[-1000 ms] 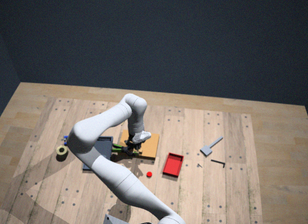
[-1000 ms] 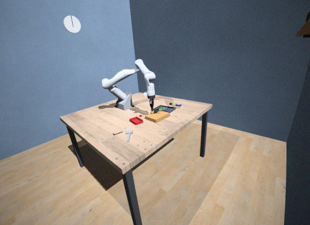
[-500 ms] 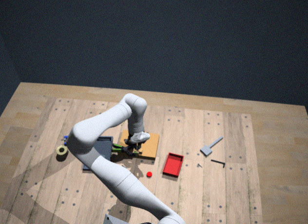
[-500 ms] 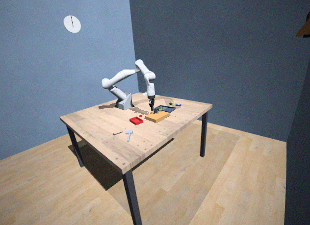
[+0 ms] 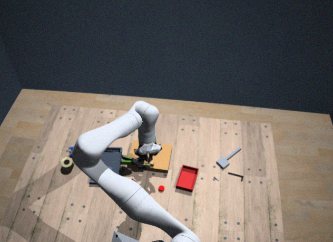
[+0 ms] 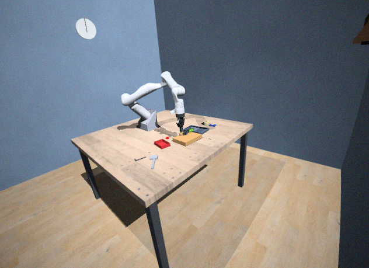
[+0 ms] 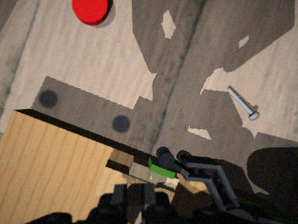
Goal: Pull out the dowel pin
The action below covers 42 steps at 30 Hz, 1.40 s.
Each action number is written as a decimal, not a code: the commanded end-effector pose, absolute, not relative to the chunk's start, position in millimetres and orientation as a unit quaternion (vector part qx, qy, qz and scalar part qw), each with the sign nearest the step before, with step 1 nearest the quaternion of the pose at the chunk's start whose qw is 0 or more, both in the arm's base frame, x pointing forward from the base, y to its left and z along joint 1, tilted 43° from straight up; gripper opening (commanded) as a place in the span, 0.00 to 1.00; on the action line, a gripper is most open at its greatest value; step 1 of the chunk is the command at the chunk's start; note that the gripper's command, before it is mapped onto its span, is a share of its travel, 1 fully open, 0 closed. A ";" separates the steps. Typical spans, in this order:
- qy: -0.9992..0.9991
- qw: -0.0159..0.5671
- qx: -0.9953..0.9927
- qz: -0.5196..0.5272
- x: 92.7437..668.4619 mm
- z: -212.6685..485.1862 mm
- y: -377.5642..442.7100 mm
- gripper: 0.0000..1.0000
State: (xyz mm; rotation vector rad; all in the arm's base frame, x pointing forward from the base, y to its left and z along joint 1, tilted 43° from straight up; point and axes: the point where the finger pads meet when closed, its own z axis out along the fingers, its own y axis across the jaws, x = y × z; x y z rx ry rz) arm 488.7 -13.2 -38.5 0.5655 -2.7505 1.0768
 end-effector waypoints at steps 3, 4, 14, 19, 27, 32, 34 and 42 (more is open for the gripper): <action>-0.917 0.058 0.167 0.359 489.4 -37.5 -11.9 0.10; -0.917 0.056 0.163 0.359 489.4 -37.5 -11.9 0.10; -0.923 0.042 0.127 0.361 489.4 -37.5 -11.9 0.10; -0.926 0.033 0.105 0.362 489.4 -37.4 -11.8 0.10; -0.929 0.020 0.070 0.363 489.4 -37.4 -11.8 0.10; -0.930 0.015 0.057 0.363 489.4 -37.4 -11.8 0.10; -0.931 0.011 0.048 0.363 489.4 -37.4 -11.8 0.10; -0.932 -0.003 0.013 0.363 489.4 -37.3 -11.7 0.10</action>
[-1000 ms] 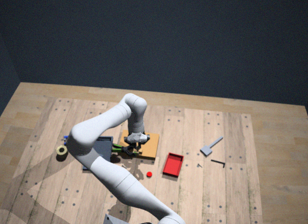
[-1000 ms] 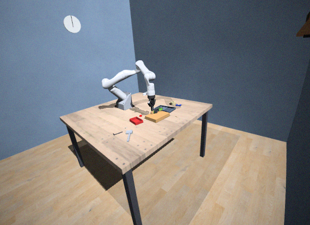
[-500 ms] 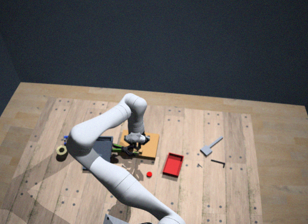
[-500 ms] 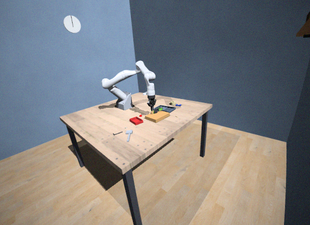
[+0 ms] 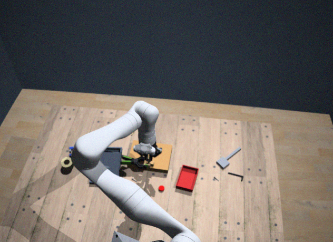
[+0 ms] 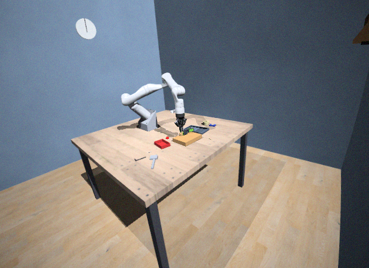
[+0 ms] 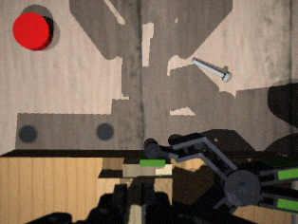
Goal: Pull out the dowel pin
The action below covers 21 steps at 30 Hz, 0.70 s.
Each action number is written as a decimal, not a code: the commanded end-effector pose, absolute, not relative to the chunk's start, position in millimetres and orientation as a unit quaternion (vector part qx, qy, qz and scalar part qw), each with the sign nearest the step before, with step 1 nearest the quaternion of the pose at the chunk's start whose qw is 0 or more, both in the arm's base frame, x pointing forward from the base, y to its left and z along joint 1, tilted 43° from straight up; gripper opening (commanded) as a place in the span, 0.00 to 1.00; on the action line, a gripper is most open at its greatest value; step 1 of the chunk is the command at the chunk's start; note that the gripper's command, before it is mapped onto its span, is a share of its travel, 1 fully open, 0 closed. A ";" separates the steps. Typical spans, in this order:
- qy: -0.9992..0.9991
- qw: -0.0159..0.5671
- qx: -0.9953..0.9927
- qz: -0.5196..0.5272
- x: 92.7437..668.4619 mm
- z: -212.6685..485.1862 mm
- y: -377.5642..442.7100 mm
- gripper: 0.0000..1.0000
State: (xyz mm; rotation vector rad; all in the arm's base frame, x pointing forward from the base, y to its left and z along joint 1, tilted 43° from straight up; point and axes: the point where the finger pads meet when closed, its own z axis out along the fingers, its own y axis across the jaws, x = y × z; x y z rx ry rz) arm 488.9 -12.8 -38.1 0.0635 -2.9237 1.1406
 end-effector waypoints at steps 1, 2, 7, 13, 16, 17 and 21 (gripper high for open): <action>-0.932 -0.004 0.008 0.363 489.4 -37.3 -11.7 0.10; -0.932 -0.006 0.004 0.363 489.4 -37.3 -11.7 0.10; -0.932 -0.011 -0.009 0.363 489.4 -37.3 -11.7 0.10; -0.931 -0.022 -0.036 0.362 489.4 -37.2 -11.6 0.10; -0.930 -0.027 -0.049 0.362 489.4 -37.2 -11.6 0.10; -0.930 -0.028 -0.053 0.362 489.4 -37.2 -11.6 0.10; -0.930 -0.032 -0.062 0.362 489.4 -37.2 -11.6 0.10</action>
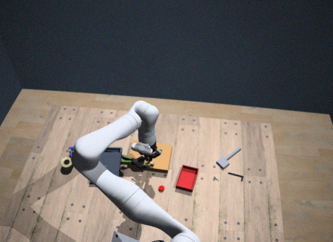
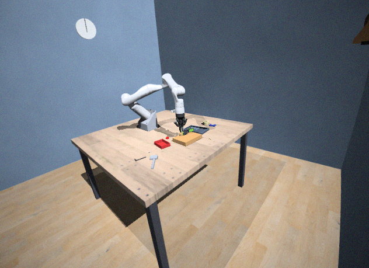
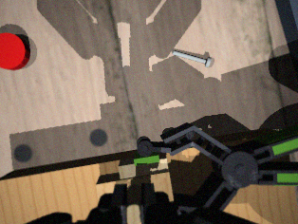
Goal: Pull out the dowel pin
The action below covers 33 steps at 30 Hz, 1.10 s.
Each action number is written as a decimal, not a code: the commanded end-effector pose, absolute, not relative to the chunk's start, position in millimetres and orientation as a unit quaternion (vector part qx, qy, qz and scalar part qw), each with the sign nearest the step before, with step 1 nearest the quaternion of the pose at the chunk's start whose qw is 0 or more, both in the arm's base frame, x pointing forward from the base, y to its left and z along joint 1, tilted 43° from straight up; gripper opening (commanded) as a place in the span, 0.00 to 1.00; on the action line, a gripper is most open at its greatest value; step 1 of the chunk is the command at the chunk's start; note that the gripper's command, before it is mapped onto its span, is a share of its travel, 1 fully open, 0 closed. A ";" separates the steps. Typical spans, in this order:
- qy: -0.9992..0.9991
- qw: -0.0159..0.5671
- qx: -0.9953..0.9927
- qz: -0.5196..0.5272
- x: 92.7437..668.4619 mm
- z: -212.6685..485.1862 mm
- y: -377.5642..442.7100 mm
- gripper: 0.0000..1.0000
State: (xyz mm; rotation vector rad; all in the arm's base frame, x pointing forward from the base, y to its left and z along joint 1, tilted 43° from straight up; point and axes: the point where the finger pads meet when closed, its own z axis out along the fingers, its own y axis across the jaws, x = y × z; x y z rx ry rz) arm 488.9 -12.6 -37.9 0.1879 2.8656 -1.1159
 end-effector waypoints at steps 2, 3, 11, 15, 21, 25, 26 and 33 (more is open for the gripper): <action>0.929 0.035 0.071 -0.361 489.4 -37.2 -11.6 0.10; 0.929 0.037 0.075 -0.361 489.4 -37.2 -11.6 0.10; 0.925 0.050 0.110 -0.360 489.4 -37.1 -11.5 0.10; 0.923 0.057 0.127 -0.359 489.4 -37.1 -11.5 0.10; 0.921 0.064 0.144 -0.358 489.4 -37.1 -11.5 0.10; 0.918 0.070 0.161 -0.356 489.4 -37.0 -11.5 0.10; 0.917 0.072 0.166 -0.356 489.4 -37.0 -11.5 0.10; 0.912 0.082 0.191 -0.354 489.4 -37.0 -11.4 0.10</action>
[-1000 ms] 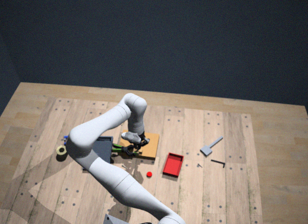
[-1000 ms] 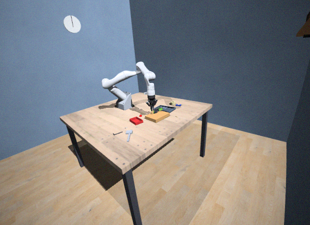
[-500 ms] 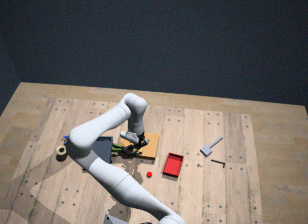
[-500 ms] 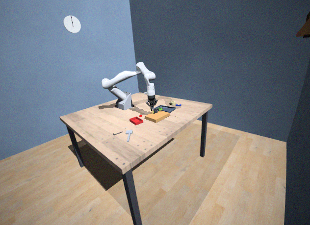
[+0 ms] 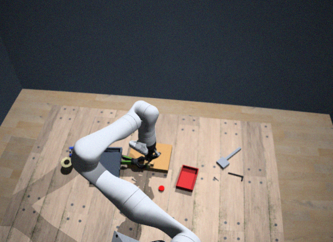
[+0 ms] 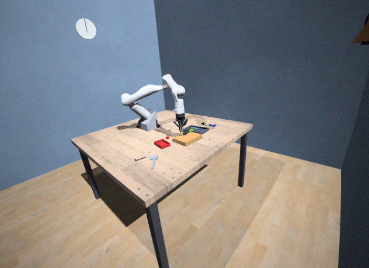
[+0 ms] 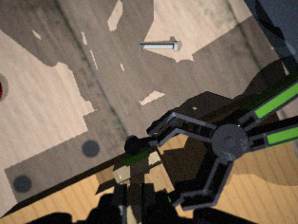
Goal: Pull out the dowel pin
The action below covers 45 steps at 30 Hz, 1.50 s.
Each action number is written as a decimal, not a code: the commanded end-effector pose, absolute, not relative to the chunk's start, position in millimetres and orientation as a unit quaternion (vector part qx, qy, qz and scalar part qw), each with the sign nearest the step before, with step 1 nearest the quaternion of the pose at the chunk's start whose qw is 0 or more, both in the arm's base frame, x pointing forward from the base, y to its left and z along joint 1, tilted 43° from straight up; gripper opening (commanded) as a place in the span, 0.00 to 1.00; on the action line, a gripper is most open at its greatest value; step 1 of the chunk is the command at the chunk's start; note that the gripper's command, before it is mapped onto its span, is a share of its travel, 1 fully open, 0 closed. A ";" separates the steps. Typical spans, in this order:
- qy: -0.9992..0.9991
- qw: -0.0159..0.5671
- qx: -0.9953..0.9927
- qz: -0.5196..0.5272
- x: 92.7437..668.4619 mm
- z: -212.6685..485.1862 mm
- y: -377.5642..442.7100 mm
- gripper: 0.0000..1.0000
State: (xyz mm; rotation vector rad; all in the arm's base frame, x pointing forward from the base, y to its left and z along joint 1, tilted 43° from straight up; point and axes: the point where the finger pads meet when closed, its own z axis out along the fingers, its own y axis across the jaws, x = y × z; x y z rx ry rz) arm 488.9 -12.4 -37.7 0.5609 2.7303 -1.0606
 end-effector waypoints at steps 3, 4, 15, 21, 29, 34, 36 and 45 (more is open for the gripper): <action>0.910 0.085 0.199 -0.353 489.4 -37.0 -11.4 0.10; 0.909 0.087 0.204 -0.353 489.4 -37.0 -11.4 0.10; 0.898 0.104 0.249 -0.348 489.4 -36.9 -11.3 0.10; 0.893 0.111 0.266 -0.346 489.4 -36.8 -11.3 0.10; 0.883 0.123 0.298 -0.342 489.4 -36.7 -11.2 0.10; 0.878 0.128 0.311 -0.340 489.4 -36.5 -11.0 0.10; 0.880 0.127 0.307 -0.340 489.4 -36.5 -10.9 0.10; 0.892 0.113 0.271 -0.345 489.4 -36.3 -10.8 0.10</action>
